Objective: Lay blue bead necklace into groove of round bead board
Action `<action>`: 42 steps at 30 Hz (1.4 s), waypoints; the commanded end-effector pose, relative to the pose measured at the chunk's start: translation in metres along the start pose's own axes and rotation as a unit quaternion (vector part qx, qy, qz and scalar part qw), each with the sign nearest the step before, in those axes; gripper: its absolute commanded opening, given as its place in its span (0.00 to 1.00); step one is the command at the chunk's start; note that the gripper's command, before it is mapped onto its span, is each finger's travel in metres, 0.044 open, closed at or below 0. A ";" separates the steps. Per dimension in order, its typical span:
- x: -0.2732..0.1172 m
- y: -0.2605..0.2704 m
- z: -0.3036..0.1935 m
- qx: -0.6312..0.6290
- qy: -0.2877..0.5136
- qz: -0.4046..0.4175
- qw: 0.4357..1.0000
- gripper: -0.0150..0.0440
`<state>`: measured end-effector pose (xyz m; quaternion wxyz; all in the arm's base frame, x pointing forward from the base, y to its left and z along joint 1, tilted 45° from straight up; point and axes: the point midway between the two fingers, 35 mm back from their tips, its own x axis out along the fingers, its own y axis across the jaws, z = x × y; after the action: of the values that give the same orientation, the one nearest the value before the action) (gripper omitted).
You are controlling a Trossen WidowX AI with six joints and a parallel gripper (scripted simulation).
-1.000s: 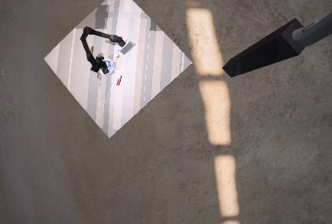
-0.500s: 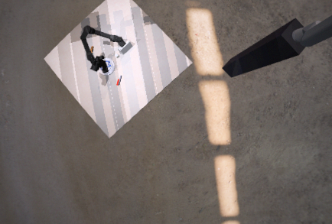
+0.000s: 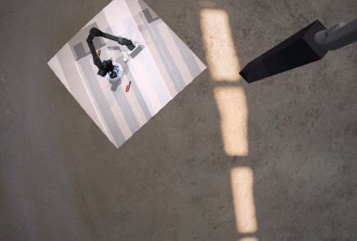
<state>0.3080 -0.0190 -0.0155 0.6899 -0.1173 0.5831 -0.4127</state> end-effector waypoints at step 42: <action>-0.027 0.007 0.046 -0.027 -0.003 0.003 1.000 0.46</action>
<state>0.3531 -0.0122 0.0113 0.6888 -0.1349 0.5927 -0.3951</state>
